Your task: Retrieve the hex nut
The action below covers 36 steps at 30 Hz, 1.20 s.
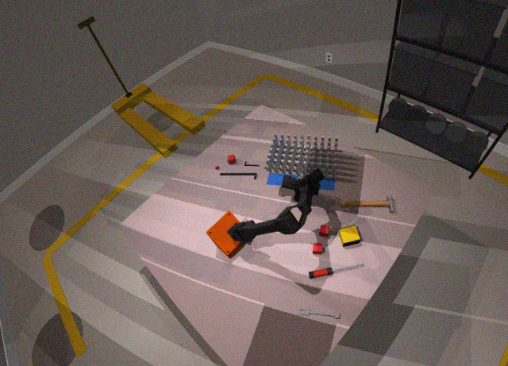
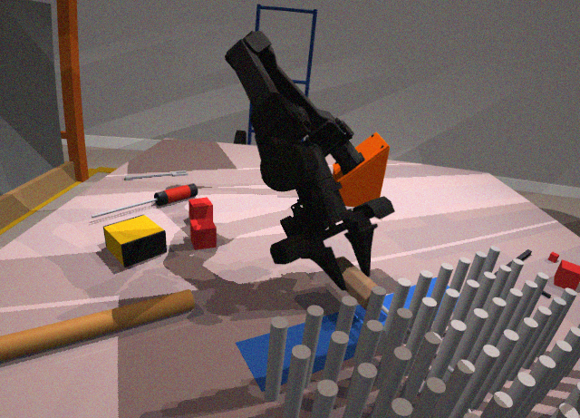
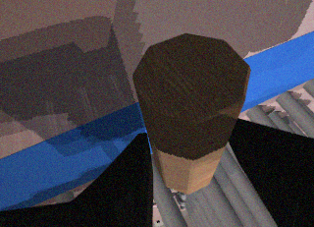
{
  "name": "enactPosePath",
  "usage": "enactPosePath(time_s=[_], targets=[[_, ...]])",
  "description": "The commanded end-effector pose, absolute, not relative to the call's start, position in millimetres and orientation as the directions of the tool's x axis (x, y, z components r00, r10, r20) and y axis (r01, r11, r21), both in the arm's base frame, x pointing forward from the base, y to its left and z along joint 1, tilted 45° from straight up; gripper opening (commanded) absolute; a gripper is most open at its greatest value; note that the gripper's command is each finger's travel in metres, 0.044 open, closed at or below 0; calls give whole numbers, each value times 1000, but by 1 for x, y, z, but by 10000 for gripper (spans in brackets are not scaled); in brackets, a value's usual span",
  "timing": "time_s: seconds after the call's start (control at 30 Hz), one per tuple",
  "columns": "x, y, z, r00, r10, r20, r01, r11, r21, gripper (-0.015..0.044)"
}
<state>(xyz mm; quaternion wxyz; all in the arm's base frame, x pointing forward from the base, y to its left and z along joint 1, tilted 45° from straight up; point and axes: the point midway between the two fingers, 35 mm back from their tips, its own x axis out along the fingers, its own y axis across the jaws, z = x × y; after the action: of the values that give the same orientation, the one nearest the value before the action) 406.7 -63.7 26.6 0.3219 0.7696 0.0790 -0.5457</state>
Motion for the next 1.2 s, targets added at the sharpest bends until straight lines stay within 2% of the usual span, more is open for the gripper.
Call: enactPosePath(time_s=[0.0,1.17], targets=[[412,-61,27,400,-230,-887,467,-781,414,0],[412,-71,12,397,-228,-889,474,-778,412,0]])
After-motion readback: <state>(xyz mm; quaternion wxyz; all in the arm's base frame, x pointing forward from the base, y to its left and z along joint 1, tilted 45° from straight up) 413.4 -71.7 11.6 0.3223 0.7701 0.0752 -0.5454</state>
